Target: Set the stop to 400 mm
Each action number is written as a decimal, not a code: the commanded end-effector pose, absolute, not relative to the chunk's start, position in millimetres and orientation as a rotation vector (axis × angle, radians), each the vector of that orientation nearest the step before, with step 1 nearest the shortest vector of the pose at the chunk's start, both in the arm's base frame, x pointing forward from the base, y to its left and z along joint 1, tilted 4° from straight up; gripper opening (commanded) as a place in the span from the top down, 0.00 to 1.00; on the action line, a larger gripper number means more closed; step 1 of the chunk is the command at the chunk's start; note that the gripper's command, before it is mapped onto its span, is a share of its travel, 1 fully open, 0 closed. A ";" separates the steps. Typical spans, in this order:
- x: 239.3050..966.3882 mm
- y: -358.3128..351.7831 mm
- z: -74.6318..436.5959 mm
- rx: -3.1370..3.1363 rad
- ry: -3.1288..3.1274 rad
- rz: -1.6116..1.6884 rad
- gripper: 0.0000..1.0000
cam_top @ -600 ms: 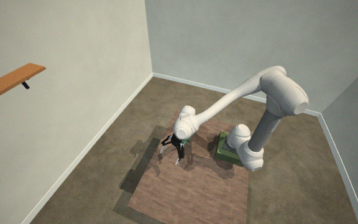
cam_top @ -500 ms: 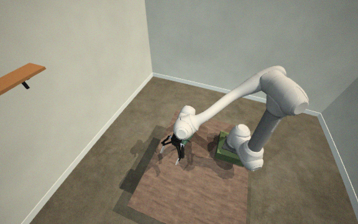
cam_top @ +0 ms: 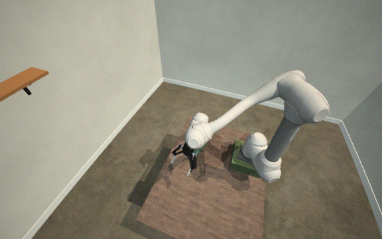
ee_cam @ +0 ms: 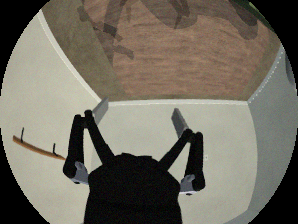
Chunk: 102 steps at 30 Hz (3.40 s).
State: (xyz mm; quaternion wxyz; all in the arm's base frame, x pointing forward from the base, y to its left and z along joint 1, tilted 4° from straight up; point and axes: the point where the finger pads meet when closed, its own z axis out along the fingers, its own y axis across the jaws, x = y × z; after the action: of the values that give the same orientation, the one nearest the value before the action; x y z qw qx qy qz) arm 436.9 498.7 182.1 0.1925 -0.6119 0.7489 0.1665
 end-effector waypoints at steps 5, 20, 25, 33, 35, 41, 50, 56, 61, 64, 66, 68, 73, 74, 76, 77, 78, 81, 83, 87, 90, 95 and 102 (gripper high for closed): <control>436.9 498.7 182.2 -1.717 2.102 0.467 0.00; 444.3 484.0 179.4 -1.725 2.107 0.446 0.00; 475.6 407.0 165.7 -1.767 2.139 0.339 0.00; 493.7 342.1 155.5 -1.801 2.172 0.258 0.00; 500.9 304.7 150.3 -1.821 2.192 0.214 0.00; 508.9 224.5 140.3 -1.865 2.241 0.127 0.00; 502.1 107.5 129.1 -1.929 2.327 0.019 0.00; 481.5 17.5 123.5 -1.982 2.406 -0.047 0.00; 460.3 -40.2 121.5 -2.017 2.464 -0.080 0.00; 457.6 -46.7 121.4 -2.021 2.471 -0.083 0.00; 457.6 -46.7 121.4 -2.021 2.471 -0.083 0.00; 457.6 -46.7 121.4 -2.021 2.471 -0.083 0.00; 457.6 -46.7 121.4 -2.021 2.471 -0.083 0.00; 457.6 -46.7 121.4 -2.021 2.471 -0.083 0.00; 457.6 -46.7 121.4 -2.021 2.471 -0.083 0.00; 457.9 -46.5 121.4 -2.021 2.471 -0.083 0.67; 459.6 -45.6 121.3 -2.021 2.471 -0.083 0.67; 479.8 -35.2 120.4 -2.021 2.471 -0.083 0.67; 491.3 -29.3 119.9 -2.021 2.471 -0.083 0.67; 530.8 -8.9 118.1 -2.021 2.471 -0.083 0.67; 559.2 5.7 116.8 -2.021 2.471 -0.083 0.67; 565.6 8.9 113.9 -2.021 2.471 -0.083 0.67; 565.4 6.8 85.7 -2.021 2.471 -0.083 0.67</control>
State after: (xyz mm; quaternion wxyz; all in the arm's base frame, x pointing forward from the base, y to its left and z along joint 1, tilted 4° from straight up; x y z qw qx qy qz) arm 565.2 6.7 91.6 -0.0261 -0.6326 0.7736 -0.0263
